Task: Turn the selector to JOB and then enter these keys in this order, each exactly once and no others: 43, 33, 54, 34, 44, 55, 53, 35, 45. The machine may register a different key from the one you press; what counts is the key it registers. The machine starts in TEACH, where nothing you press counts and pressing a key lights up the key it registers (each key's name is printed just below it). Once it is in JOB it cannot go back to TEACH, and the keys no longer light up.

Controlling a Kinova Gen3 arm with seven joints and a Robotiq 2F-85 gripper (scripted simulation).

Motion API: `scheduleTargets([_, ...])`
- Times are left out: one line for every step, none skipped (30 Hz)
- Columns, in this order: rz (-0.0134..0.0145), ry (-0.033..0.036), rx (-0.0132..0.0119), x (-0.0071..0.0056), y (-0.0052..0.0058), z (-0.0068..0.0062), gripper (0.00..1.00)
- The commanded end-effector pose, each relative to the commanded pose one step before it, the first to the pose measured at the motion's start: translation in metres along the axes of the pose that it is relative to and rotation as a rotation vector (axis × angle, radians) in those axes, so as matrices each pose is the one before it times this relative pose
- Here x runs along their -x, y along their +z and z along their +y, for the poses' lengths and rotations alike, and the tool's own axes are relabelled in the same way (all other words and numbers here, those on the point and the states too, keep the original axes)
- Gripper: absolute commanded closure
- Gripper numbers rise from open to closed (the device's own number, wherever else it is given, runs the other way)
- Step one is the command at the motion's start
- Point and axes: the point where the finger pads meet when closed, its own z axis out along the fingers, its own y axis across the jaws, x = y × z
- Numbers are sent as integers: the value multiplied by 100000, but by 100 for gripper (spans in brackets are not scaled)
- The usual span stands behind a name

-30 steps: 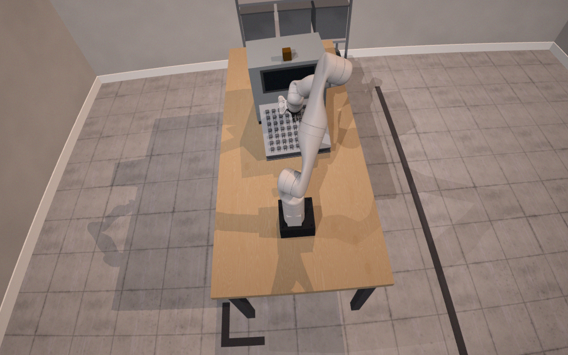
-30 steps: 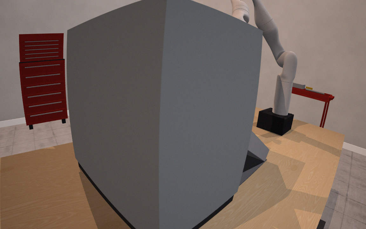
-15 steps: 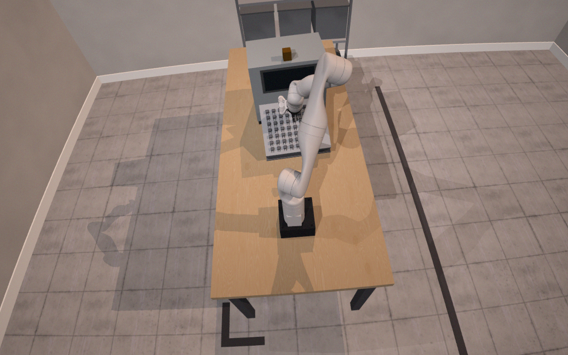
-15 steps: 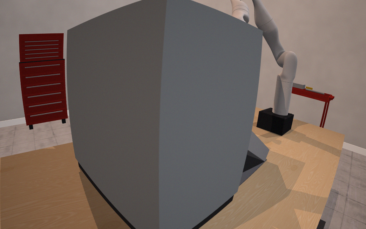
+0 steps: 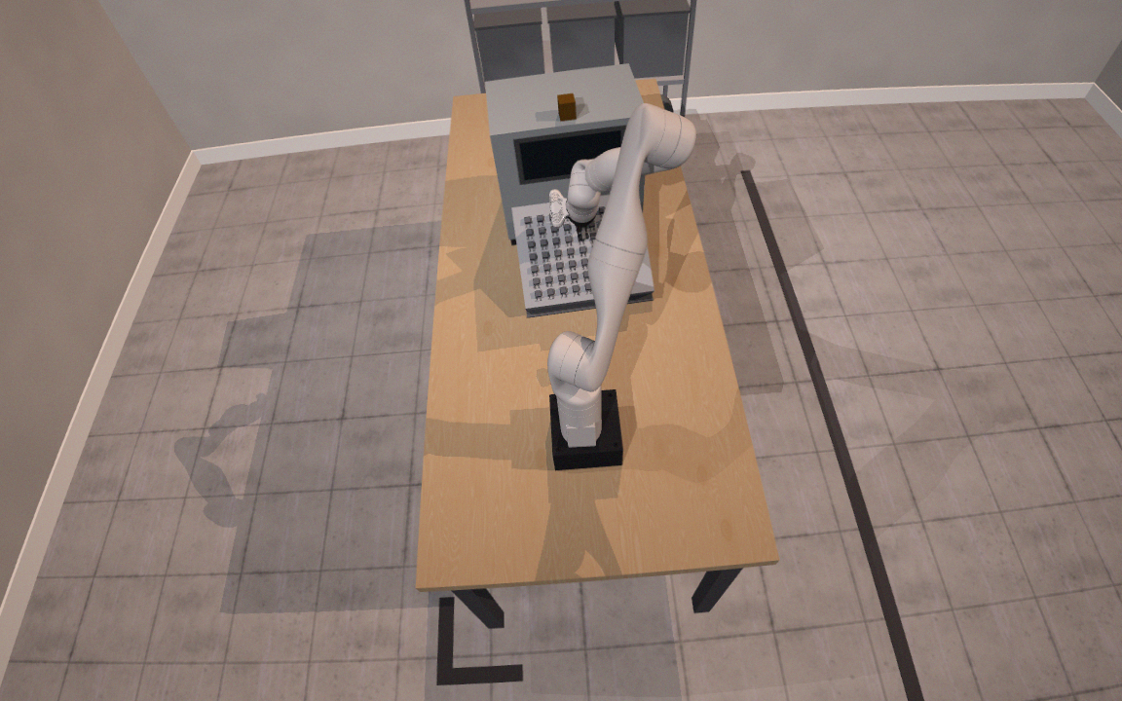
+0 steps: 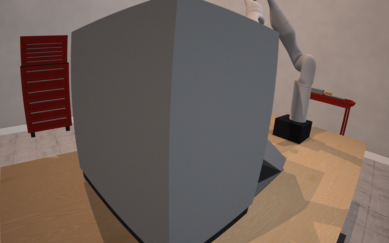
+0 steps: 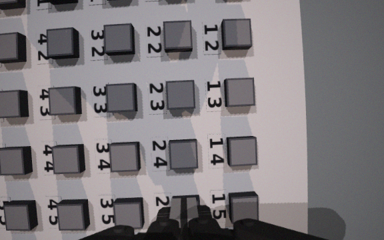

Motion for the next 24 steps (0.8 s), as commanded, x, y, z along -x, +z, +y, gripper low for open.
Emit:
scheduleTargets([-44,-40,192,1,-27,92,90])
scheduleTargets([0,0,0,0,39,0,90])
scheduleTargets([0,0,0,0,38,0,90])
scheduleTargets([0,0,0,0,36,0,90])
scheduleTargets([0,0,0,0,34,0,90])
scheduleTargets([0,0,0,0,32,0,90])
scheduleTargets([0,0,0,0,30,0,90])
scheduleTargets([0,0,0,0,27,0,90])
scheduleTargets([0,0,0,0,24,0,90])
scheduleTargets([0,0,0,0,22,0,90])
scheduleTargets([0,0,0,0,19,0,90])
scheduleTargets([0,0,0,0,16,0,90])
scheduleTargets([0,0,0,0,13,0,90])
scheduleTargets([0,0,0,0,10,0,90])
scheduleTargets([0,0,0,0,8,0,90])
scheduleTargets([0,0,0,0,5,0,90])
scheduleTargets([0,0,0,0,0,0,90])
scheduleTargets([0,0,0,0,0,0,90])
scheduleTargets([0,0,0,0,3,0,90])
scheduleTargets([0,0,0,0,2,0,90])
scheduleTargets([0,0,0,0,1,0,90])
scheduleTargets([0,0,0,0,0,0,90])
scheduleTargets([0,0,0,0,0,0,90])
scheduleTargets([0,0,0,0,0,0,90])
